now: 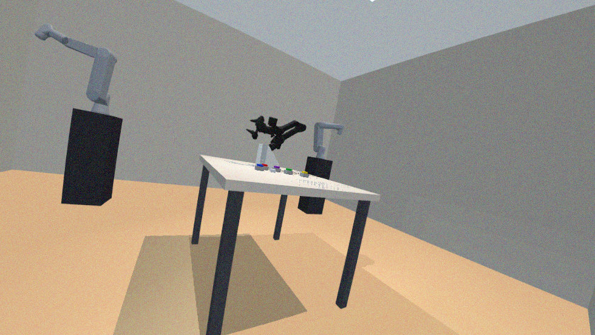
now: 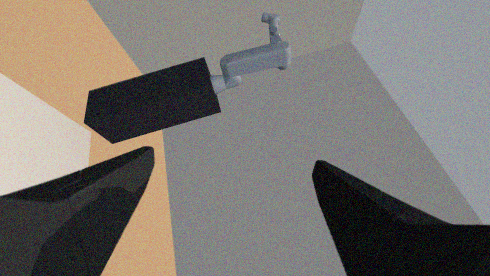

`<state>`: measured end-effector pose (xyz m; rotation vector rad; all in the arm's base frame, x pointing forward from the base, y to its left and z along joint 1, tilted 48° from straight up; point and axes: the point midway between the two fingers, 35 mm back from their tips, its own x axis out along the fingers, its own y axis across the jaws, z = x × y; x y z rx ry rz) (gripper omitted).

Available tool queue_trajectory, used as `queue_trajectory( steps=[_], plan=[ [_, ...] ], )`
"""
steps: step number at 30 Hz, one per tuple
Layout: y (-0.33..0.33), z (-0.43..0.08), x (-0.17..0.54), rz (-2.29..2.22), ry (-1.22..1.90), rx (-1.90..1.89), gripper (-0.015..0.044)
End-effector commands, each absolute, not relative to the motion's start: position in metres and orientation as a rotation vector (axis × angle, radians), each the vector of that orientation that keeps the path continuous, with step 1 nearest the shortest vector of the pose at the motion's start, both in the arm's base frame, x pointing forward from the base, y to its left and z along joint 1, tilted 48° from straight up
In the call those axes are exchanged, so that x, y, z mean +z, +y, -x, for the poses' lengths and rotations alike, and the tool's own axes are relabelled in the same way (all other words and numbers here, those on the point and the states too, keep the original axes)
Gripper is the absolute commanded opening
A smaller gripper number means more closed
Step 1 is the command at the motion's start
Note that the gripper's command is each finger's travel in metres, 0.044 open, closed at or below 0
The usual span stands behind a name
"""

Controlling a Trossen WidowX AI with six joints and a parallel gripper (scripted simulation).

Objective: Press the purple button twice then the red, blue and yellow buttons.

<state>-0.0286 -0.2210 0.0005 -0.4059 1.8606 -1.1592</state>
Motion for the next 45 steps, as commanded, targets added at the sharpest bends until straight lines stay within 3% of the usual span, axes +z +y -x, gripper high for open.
queue_trajectory(
  steps=[1, 8, 12, 24, 33, 45],
  plan=[
    [-0.222, 0.025, -0.002, 0.406, 1.854, -1.134, 0.0400],
    [-0.173, -0.099, -0.061, 0.217, 1.646, -0.248, 0.0400],
    [-0.126, -0.131, -0.062, 0.065, 1.590, 0.052, 0.0400],
    [0.016, -0.183, 0.014, -0.559, 1.524, 0.713, 0.0400],
    [0.019, -0.184, 0.017, -0.581, 1.524, 0.726, 0.0400],
    [0.065, -0.178, -0.024, -0.583, 1.523, 0.729, 0.0085]
  ],
)
